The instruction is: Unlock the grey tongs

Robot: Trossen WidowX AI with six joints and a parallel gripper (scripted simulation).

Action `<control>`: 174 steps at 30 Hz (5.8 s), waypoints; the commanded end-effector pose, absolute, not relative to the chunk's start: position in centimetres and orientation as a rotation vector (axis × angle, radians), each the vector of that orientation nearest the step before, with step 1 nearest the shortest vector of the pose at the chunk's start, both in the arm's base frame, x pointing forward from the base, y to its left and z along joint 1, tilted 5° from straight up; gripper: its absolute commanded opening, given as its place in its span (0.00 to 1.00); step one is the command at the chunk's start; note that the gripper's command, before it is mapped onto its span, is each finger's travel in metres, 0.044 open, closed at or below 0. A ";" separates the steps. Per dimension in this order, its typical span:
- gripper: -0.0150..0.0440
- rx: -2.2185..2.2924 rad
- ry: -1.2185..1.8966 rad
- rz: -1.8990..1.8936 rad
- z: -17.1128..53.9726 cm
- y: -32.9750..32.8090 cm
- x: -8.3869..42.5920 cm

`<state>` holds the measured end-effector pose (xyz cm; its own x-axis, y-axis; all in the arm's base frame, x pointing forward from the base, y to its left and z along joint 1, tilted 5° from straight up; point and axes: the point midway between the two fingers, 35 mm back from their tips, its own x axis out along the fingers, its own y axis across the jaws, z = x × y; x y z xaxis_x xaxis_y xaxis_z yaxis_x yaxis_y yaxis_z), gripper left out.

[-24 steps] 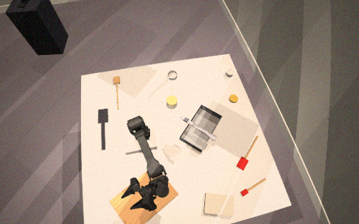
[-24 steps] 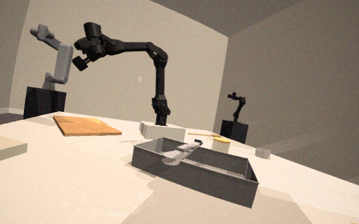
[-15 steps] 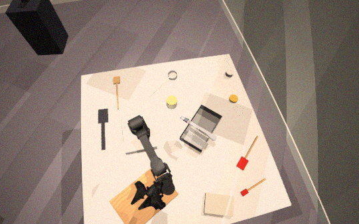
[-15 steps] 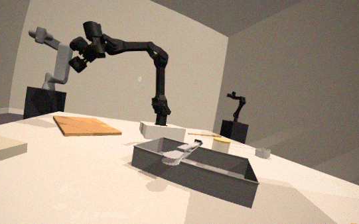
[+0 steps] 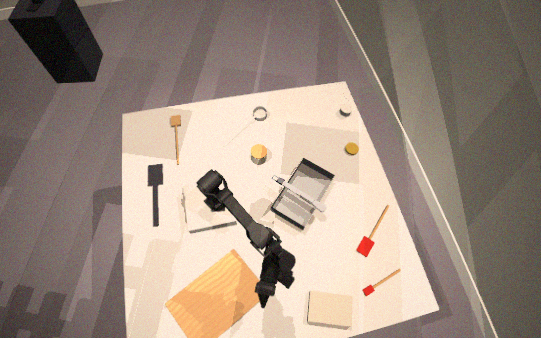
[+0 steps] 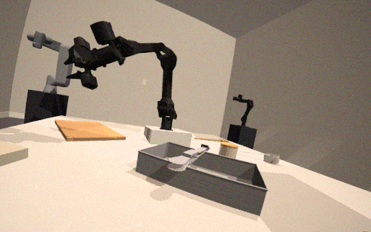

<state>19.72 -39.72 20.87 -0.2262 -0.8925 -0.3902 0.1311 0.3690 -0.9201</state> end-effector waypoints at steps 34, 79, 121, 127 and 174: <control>0.69 -1.781 0.182 1.530 4.5 3.4 33.5; 0.69 -1.781 0.180 1.529 -0.8 5.1 35.3; 0.00 -1.780 0.178 1.528 5.1 6.1 36.0; 0.00 -1.780 0.179 1.528 5.4 6.1 36.0; 0.00 -1.742 0.761 1.812 5.0 5.5 35.7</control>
<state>35.66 5.95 4.91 -0.0470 -0.0222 -0.9986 -0.6542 -0.7548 0.0476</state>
